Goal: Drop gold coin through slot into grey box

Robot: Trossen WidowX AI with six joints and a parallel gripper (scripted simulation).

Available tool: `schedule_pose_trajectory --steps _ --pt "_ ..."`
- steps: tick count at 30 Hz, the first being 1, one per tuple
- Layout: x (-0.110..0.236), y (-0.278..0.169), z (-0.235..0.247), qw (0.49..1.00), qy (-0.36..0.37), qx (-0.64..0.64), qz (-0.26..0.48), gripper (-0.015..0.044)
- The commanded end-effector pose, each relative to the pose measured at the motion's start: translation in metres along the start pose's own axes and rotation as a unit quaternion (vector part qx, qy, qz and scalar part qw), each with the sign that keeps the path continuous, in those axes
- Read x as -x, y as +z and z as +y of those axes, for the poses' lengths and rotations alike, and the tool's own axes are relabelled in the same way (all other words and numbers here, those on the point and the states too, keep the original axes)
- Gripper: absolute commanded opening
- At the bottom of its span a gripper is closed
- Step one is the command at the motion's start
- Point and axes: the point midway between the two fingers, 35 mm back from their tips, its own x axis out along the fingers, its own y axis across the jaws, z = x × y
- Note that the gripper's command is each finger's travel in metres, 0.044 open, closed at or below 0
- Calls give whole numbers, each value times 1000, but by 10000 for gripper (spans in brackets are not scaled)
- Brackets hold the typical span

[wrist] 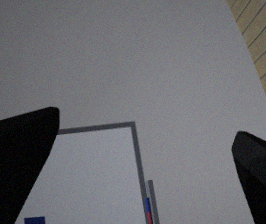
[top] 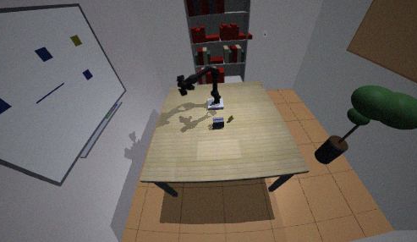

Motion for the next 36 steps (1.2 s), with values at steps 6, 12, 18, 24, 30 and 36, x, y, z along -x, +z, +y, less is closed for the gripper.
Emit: schedule_pose_trajectory --steps 6,12,18,24,30,36 --pt "53 -33 -46 980 -80 136 117 242" --pt "139 -50 -105 893 -153 322 275 161" --pt "233 -31 -156 737 -185 497 418 161" --pt "319 18 -193 529 -181 637 531 161" --pt "388 93 -215 286 -150 728 605 161" --pt "433 185 -219 30 -105 763 637 161"
